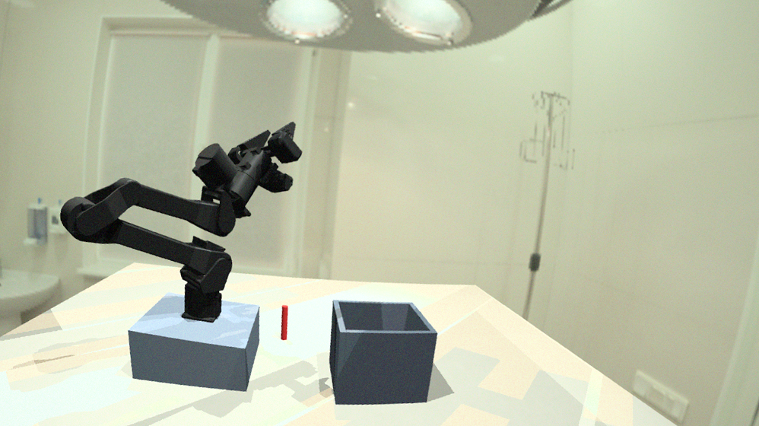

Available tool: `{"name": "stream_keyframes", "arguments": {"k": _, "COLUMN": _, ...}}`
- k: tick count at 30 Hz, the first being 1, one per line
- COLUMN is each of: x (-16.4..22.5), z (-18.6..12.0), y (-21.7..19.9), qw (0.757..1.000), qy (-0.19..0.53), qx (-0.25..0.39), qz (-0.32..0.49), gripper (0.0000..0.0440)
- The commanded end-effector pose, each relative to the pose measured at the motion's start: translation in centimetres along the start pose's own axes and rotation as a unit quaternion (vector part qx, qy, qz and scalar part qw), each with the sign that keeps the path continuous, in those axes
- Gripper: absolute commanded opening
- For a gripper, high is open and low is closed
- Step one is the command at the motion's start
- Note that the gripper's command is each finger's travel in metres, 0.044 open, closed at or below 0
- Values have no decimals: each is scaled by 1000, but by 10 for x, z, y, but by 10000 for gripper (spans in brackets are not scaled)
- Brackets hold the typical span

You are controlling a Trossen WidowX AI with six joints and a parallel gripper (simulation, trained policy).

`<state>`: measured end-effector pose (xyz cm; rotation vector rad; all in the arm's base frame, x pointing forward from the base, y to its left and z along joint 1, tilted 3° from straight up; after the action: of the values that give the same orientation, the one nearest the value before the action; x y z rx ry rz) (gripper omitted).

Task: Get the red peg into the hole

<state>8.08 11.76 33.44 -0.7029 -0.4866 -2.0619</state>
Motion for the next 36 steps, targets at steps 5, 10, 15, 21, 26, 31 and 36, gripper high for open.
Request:
{"name": "stream_keyframes", "arguments": {"k": 5, "x": -11, "z": 26, "y": 10, "qw": 997, "qy": -76, "qx": -12, "qz": -27, "gripper": 436}}
{"name": "stream_keyframes", "arguments": {"k": 10, "x": -14, "z": 53, "y": 20, "qw": 986, "qy": -154, "qx": -20, "qz": -59, "gripper": 440}}
{"name": "stream_keyframes", "arguments": {"k": 15, "x": -14, "z": 70, "y": 33, "qw": 969, "qy": -227, "qx": -32, "qz": -97, "gripper": 440}}
{"name": "stream_keyframes", "arguments": {"k": 21, "x": -14, "z": 81, "y": 49, "qw": 940, "qy": -308, "qx": -40, "qz": -141, "gripper": 440}}
{"name": "stream_keyframes", "arguments": {"k": 26, "x": -16, "z": 84, "y": 60, "qw": 913, "qy": -369, "qx": -42, "qz": -167, "gripper": 440}}
{"name": "stream_keyframes", "arguments": {"k": 31, "x": -24, "z": 82, "y": 72, "qw": 885, "qy": -427, "qx": -41, "qz": -182, "gripper": 440}}
{"name": "stream_keyframes", "arguments": {"k": 36, "x": -41, "z": 72, "y": 82, "qw": 852, "qy": -490, "qx": -37, "qz": -182, "gripper": 440}}
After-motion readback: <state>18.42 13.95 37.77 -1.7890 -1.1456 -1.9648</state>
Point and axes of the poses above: the point midway between the two fingers, 35 mm back from their tips, its own z axis out along the fingers, its own y axis across the jaws, x = y × z, the point moved 3 cm from there along -z, back along the fingers, and after that the axes turned 14 degrees about z, right-handed, at the moved point
